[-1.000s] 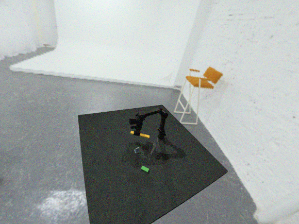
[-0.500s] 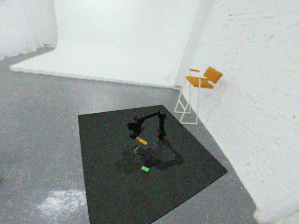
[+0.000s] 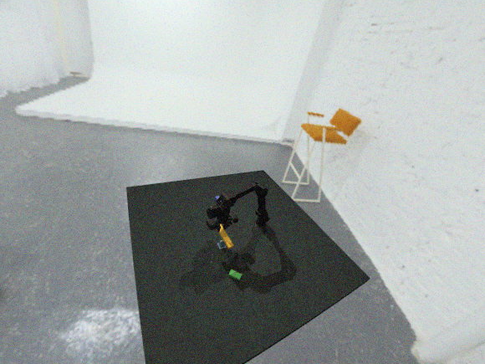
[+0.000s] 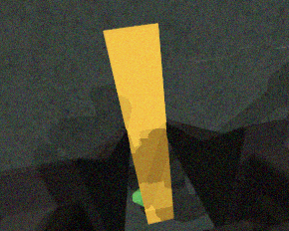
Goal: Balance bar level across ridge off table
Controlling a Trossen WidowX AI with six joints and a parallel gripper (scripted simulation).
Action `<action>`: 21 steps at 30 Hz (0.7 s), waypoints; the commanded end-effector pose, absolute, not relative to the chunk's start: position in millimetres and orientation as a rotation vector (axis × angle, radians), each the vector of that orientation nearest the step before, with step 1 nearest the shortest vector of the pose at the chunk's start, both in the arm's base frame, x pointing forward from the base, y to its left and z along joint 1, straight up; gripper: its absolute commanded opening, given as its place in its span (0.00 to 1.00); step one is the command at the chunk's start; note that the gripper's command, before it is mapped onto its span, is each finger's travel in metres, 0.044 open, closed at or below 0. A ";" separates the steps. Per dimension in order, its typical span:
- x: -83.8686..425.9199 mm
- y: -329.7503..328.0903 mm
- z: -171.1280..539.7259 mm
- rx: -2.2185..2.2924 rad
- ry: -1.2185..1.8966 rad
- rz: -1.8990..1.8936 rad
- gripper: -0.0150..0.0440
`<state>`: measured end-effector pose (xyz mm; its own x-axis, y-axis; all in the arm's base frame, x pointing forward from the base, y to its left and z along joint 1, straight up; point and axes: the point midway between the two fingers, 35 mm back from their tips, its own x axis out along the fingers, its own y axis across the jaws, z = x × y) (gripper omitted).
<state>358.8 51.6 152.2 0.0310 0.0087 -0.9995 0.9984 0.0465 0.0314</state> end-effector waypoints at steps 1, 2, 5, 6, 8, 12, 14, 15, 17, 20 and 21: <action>359.0 55.0 153.4 1.236 1.183 -1.182 0.25; 359.0 55.1 152.6 1.236 1.182 -1.183 0.25; 359.2 56.0 148.8 1.237 1.182 -1.184 0.25; 359.3 56.4 147.2 1.238 1.181 -1.184 0.25; 359.5 57.1 144.0 1.239 1.181 -1.186 0.25; 359.3 57.4 137.7 1.241 1.179 -1.188 0.25; 359.1 57.3 134.6 1.243 1.179 -1.189 0.25; 359.0 57.3 133.0 1.243 1.178 -1.189 0.25; 358.7 57.3 129.8 1.244 1.178 -1.191 0.25; 358.1 57.2 125.1 1.246 1.177 -1.192 0.25; 357.9 57.1 123.5 1.247 1.176 -1.193 0.25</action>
